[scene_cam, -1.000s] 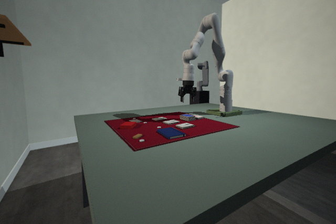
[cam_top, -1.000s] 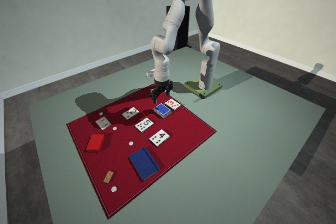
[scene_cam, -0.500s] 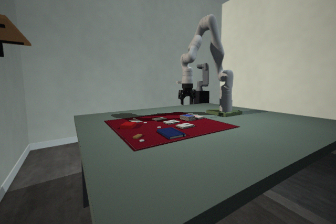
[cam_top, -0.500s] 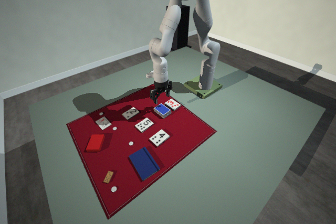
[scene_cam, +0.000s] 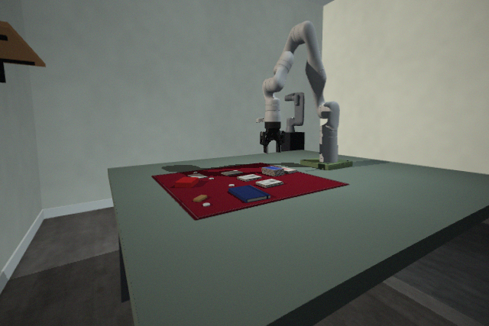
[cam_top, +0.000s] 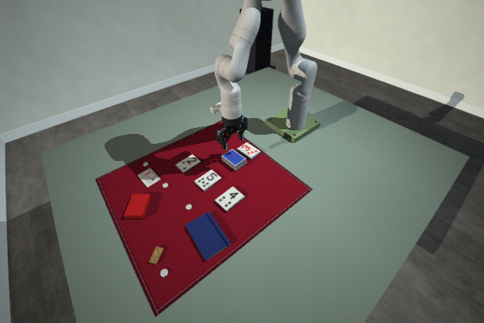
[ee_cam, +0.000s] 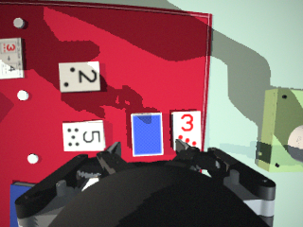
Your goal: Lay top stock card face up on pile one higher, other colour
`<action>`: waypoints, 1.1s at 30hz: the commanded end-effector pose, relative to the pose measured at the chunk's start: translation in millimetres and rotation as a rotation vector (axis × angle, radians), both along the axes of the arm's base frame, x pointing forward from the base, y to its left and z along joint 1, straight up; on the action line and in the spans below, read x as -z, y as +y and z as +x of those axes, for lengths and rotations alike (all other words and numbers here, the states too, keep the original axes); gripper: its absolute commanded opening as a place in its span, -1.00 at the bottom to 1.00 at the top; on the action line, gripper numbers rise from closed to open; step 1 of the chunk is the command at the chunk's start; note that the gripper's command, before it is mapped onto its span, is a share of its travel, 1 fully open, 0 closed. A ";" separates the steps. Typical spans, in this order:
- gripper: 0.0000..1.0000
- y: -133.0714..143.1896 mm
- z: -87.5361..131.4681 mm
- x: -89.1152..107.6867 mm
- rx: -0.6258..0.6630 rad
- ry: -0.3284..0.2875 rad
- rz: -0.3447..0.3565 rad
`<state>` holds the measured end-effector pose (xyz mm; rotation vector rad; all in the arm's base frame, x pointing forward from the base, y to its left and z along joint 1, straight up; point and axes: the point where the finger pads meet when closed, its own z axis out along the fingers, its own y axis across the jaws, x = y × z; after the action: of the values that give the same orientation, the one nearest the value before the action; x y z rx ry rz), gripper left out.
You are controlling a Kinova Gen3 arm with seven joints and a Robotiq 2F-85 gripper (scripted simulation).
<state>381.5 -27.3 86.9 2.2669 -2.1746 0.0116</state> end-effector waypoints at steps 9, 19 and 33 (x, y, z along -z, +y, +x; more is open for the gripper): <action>0.69 0.0 0.5 2.5 0.000 -0.002 0.000; 0.69 0.0 0.7 18.4 0.001 -0.002 0.000; 0.69 -0.1 1.2 43.7 0.001 -0.002 0.000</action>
<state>385.2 -27.1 48.9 2.2728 -2.1803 0.0242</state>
